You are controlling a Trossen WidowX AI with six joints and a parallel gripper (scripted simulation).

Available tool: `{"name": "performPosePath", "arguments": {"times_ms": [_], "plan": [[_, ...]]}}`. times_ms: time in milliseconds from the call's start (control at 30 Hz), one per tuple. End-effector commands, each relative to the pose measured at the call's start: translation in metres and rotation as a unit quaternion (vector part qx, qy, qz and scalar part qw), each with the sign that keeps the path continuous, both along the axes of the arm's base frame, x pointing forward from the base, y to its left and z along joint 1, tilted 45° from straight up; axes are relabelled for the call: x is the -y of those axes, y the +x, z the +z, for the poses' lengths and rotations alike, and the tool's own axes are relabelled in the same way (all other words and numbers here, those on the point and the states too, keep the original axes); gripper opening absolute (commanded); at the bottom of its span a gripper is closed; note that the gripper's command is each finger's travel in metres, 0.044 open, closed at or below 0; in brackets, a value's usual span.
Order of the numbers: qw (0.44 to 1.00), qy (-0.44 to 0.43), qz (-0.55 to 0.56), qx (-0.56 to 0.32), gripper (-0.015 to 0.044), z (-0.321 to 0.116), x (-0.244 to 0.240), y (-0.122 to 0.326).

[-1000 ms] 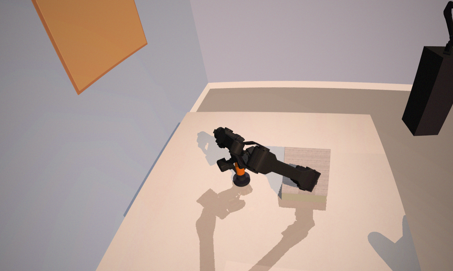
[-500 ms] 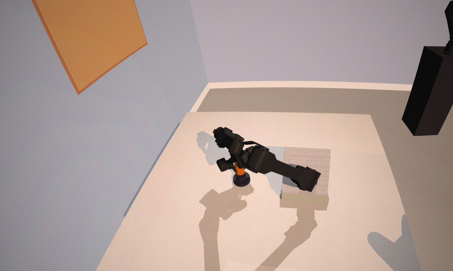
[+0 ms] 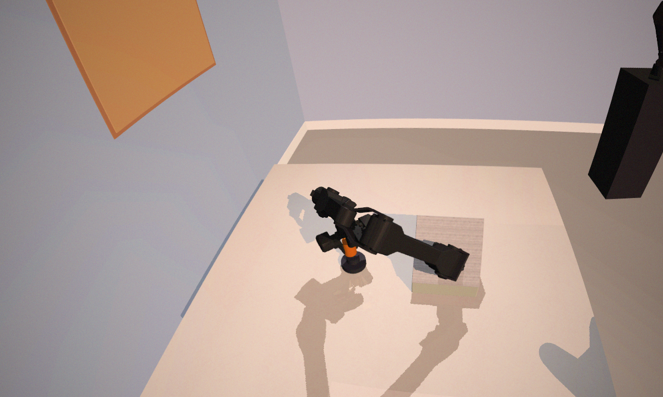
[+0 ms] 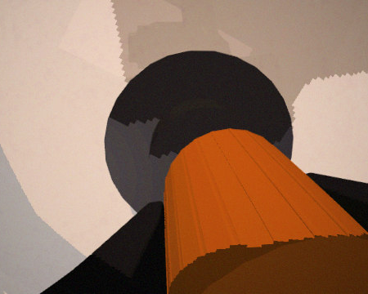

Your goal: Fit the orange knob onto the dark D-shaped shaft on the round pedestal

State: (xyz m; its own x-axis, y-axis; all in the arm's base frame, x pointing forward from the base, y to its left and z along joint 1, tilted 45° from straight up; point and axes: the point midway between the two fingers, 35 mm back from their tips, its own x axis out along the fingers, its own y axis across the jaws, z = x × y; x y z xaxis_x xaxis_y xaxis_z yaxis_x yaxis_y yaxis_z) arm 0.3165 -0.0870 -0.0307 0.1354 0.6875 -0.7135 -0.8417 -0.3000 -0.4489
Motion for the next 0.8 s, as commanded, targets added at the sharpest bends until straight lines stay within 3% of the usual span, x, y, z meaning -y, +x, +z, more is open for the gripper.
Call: {"name": "performPosePath", "arguments": {"times_ms": [0, 400, 767], "plan": [[1.0, 0.001, -0.003, 0.001, 0.0, 0.0016, 0.0021, 0.0004], [0.995, -0.013, 0.071, 0.072, 0.0, 0.0028, 0.0022, -0.0048], [0.995, -0.013, 0.071, 0.072, 0.0, 0.0011, 0.0019, -0.0038]]}}
